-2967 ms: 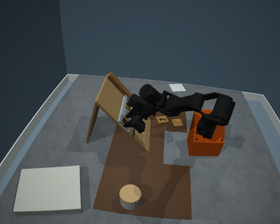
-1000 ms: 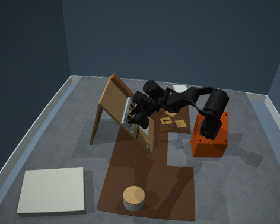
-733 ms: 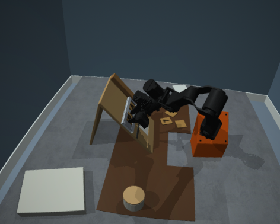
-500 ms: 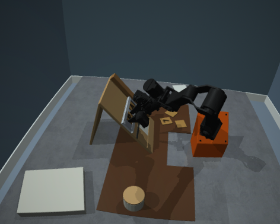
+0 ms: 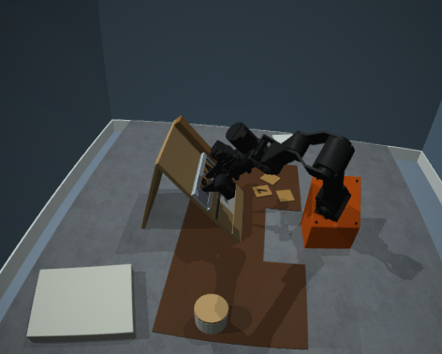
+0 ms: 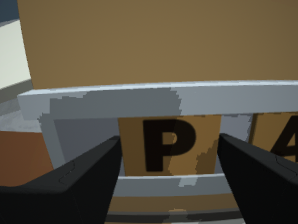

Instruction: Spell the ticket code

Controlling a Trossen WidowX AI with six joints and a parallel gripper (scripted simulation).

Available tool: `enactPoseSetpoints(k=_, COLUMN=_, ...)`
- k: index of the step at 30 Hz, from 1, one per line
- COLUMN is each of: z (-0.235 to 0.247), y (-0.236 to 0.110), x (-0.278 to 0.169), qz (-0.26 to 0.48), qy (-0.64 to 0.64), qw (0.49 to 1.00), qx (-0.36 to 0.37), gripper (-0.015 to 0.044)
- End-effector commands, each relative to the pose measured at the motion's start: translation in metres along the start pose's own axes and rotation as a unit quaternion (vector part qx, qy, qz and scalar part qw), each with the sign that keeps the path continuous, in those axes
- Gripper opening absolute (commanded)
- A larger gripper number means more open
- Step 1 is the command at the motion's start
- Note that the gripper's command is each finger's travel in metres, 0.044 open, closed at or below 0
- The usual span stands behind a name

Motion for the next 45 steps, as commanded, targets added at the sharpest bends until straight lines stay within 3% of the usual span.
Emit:
enactPoseSetpoints(k=1, z=-0.004, y=0.001, x=0.0, qz=0.0, qy=-0.003, qw=1.0, qx=0.002, gripper=0.0)
enactPoseSetpoints(k=19, z=-0.013, y=0.001, x=-0.002, qz=0.0, qy=-0.003, qw=1.0, qx=0.002, gripper=0.0)
enactPoseSetpoints(k=30, z=-0.011, y=-0.004, x=-0.002, qz=0.0, qy=-0.003, qw=1.0, qx=0.002, gripper=0.0289)
enactPoseSetpoints(k=45, z=-0.01, y=-0.017, x=-0.001, qz=0.0, qy=-0.003, qw=1.0, qx=0.002, gripper=0.0295)
Point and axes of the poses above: the point midway between the two fingers, 35 mm back from their tips, its own y axis out along the fingers, its own z axis across the jaws, x = y × z, the point moved 6 cm from there along -y, back along the fingers, and after that the axes turned 12 degrees about -y, right-handed, at the moved point
